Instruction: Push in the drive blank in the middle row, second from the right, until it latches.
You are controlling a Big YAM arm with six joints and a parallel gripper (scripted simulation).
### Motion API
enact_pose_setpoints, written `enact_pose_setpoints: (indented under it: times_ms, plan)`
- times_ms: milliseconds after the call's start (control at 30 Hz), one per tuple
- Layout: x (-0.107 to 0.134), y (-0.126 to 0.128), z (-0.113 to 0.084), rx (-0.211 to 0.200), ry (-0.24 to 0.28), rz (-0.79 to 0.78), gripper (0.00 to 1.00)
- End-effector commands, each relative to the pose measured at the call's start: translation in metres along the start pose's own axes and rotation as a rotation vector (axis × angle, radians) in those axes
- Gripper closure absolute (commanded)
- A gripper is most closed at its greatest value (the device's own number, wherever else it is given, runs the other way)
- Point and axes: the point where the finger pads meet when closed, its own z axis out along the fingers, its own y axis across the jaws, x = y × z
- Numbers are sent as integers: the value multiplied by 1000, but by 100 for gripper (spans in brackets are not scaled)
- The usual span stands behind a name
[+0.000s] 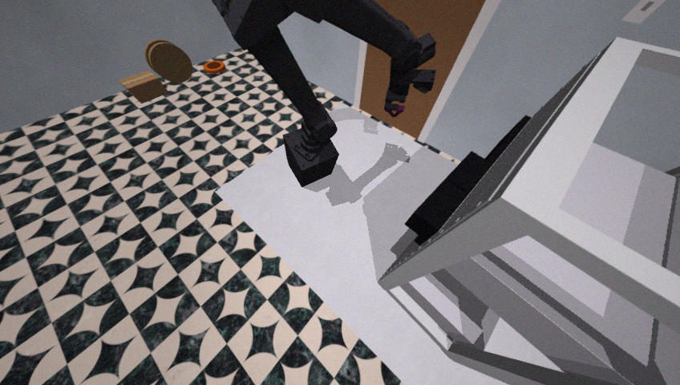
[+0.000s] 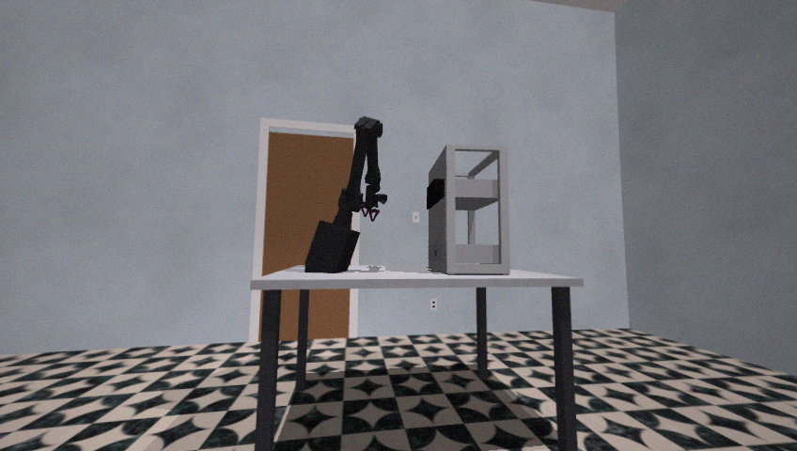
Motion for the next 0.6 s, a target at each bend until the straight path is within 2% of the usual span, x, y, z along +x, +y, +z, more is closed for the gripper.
enact_pose_setpoints:
  times_ms: [0,300,567]
  plan:
    - [-10,-1,-4,-20,-34,0,0]
    - [-17,-4,-4,-27,-65,-32,0]
    - [-32,-12,-5,-36,-133,-100,0]
